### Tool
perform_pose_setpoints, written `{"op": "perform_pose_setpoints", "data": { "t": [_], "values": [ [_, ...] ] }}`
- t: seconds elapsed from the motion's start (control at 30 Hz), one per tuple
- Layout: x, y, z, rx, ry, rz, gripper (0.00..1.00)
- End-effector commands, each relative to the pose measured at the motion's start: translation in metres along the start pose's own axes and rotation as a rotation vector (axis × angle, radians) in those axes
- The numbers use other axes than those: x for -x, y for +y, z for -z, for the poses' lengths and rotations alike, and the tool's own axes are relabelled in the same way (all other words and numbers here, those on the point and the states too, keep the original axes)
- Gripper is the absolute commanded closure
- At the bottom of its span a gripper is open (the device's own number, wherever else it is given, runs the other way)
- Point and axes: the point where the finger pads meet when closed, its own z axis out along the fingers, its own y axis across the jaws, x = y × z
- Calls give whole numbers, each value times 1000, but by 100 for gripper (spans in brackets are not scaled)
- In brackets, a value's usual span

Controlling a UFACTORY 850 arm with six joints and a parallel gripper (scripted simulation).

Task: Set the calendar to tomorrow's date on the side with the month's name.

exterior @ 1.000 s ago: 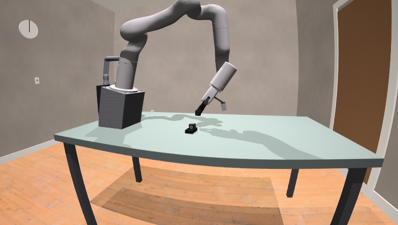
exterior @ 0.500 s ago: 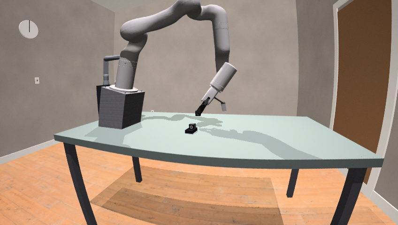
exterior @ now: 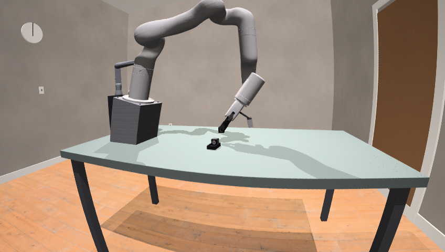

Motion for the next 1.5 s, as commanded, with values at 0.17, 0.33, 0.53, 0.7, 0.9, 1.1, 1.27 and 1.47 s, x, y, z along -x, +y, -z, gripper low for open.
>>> {"op": "perform_pose_setpoints", "data": {
  "t": [0.17, 0.33, 0.53, 0.7, 0.9, 1.1, 1.27, 1.47],
  "values": [
    [-8, 0, -9, 0, 2, 0, 73],
    [-13, 0, -17, 0, 2, 0, 73],
    [-17, 0, -22, 0, 2, 0, 73],
    [-21, 0, -28, 0, 2, 0, 73],
    [-25, 0, -33, 0, 2, 0, 73],
    [-26, 0, -36, 0, 2, 0, 73],
    [-27, 0, -37, 0, 2, 0, 73],
    [-27, 0, -37, 0, 2, 0, 73]
  ]
}}
